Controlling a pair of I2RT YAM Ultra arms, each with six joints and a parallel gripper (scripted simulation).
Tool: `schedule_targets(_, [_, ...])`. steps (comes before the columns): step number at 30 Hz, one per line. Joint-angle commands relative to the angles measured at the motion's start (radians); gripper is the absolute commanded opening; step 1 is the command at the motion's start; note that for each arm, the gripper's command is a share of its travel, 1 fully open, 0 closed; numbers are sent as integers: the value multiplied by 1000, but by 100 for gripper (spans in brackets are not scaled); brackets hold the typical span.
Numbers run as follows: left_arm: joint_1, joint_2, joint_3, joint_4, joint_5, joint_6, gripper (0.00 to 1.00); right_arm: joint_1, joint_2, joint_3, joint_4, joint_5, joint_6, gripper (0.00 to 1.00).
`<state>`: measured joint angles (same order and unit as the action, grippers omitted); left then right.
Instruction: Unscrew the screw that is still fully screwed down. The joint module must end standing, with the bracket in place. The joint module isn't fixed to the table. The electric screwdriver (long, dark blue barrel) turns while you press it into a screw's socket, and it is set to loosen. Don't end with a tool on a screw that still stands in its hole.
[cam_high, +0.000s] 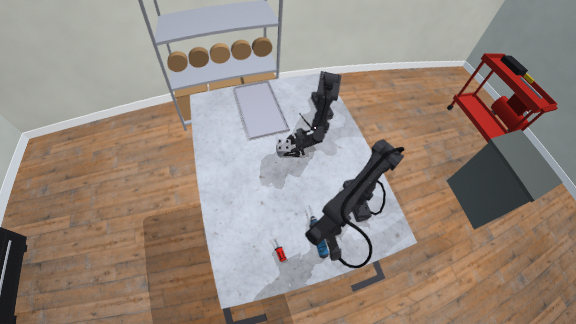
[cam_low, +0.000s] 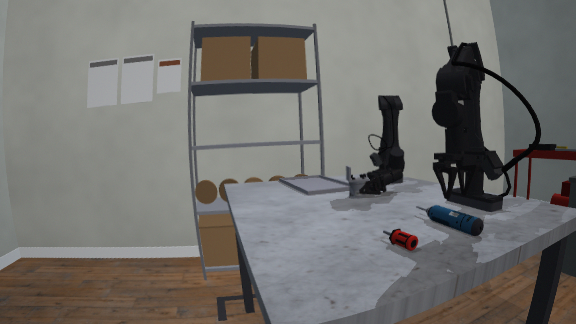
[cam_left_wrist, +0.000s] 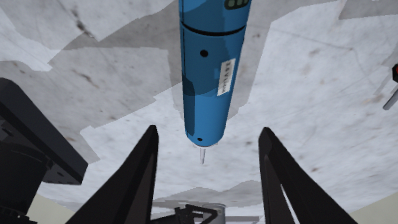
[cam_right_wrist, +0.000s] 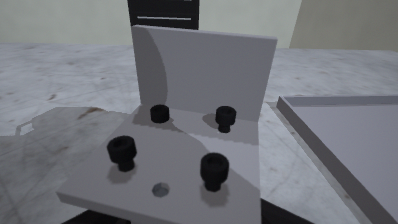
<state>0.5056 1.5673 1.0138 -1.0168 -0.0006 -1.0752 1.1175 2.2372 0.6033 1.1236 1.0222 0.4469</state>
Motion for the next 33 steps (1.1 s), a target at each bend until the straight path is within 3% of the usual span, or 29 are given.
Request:
schedule_targets(1, [-12, -18, 28, 6, -14, -5, 65, -1, -6, 2, 2, 1, 0, 60])
schedule_targets(33, [-12, -18, 28, 6, -14, -5, 65, -1, -6, 2, 2, 1, 0, 59])
